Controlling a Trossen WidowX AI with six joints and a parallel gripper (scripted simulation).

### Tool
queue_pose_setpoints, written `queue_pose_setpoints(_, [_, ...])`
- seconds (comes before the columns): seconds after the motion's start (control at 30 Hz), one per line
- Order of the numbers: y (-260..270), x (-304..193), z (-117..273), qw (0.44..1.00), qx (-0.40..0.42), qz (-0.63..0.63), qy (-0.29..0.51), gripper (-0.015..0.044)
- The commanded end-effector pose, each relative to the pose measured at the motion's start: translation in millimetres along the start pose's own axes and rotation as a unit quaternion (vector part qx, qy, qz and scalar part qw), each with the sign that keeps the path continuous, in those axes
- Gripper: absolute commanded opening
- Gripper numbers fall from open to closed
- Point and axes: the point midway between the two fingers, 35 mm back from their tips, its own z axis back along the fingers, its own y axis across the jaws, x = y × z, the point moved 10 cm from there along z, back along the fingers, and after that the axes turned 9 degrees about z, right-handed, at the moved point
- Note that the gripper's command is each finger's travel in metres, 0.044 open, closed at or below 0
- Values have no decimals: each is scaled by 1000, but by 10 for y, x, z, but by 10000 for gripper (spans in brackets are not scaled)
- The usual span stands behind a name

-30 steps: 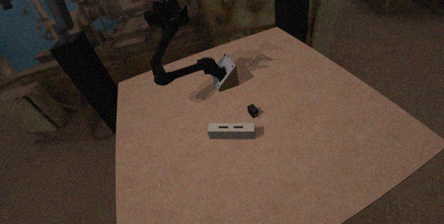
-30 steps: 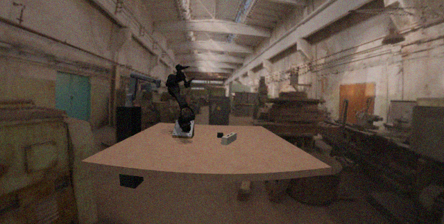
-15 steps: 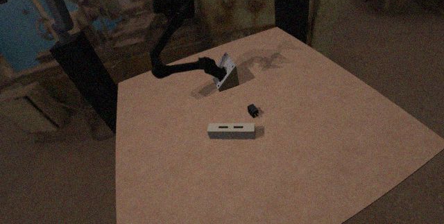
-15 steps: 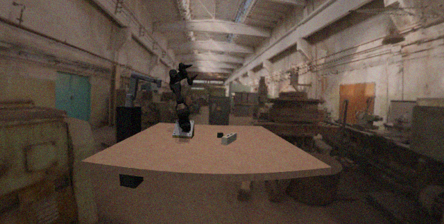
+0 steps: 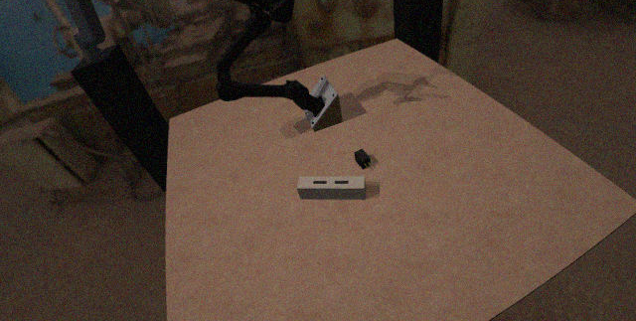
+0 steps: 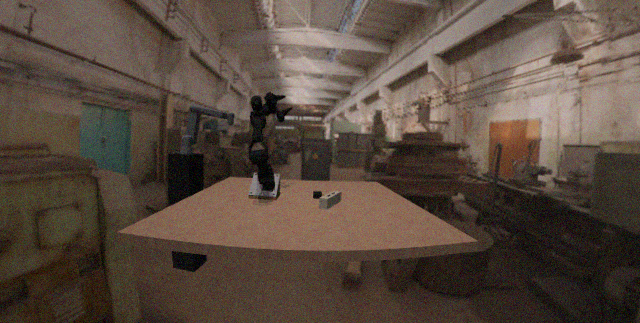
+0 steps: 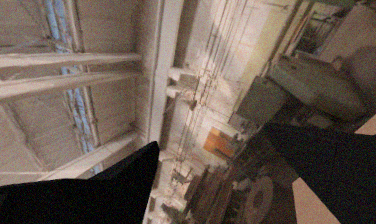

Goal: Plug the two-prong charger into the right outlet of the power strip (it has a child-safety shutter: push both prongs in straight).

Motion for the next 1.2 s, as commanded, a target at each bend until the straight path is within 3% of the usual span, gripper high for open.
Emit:
queue_pose_setpoints(0.0, [15,-62,-122,1000,-10,19,8,440])
queue_pose_setpoints(1.17, [-500,-1035,-1313,948,-141,212,192,440])
